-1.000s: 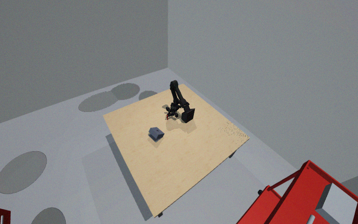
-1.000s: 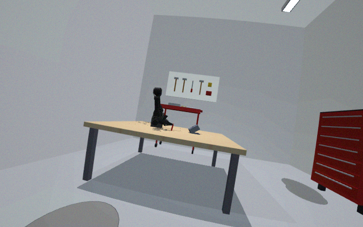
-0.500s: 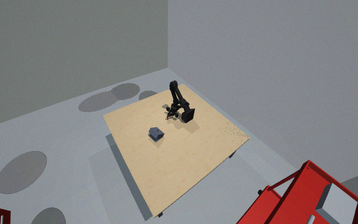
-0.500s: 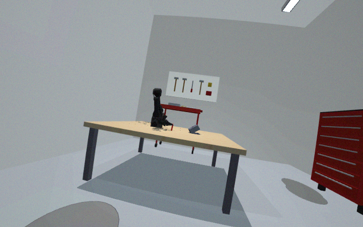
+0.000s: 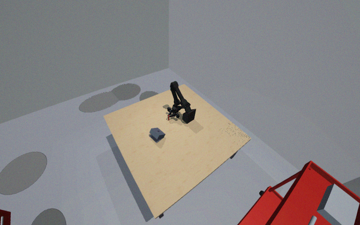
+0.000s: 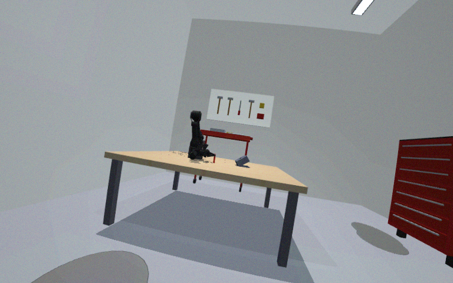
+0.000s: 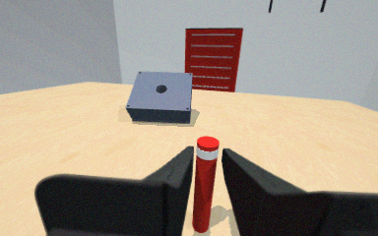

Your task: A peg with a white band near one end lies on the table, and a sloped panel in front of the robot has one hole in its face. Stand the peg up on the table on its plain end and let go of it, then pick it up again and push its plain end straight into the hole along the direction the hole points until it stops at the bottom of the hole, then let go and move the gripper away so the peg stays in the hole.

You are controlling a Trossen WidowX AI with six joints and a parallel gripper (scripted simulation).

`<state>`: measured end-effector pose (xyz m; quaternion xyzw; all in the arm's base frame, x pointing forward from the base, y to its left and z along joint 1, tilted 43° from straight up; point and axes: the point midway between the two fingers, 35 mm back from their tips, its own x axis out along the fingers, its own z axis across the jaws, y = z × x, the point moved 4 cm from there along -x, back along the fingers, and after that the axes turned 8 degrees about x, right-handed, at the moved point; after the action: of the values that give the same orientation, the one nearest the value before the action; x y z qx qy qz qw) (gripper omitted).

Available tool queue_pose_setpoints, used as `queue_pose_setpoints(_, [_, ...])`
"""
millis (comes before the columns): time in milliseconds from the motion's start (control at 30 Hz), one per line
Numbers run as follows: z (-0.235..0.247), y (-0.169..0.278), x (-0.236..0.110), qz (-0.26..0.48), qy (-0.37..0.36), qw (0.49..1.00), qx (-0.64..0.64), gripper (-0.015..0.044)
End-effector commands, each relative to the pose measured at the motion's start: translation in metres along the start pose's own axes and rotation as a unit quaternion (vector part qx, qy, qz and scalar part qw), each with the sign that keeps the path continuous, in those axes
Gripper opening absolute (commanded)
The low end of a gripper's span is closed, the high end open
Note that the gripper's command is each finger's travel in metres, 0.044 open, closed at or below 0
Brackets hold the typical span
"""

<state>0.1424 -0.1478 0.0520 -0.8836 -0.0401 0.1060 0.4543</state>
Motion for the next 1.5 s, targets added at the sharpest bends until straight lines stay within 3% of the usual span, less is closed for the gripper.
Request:
queue_pose_setpoints(0, [0.0002, -0.0001, 0.0001, 0.000, 0.000, 1.000, 0.001, 0.0130])
queue_pose_setpoints(800, [0.0002, -0.0001, 0.0001, 0.000, 0.000, 1.000, 0.001, 0.0130])
queue_pose_setpoints(1200, [0.0002, -0.0001, 0.0001, 0.000, 0.000, 1.000, 0.001, 0.0440])
queue_pose_setpoints(1467, [-0.0003, -0.0011, 0.0000, 0.000, 0.000, 1.000, 0.001, 0.0440])
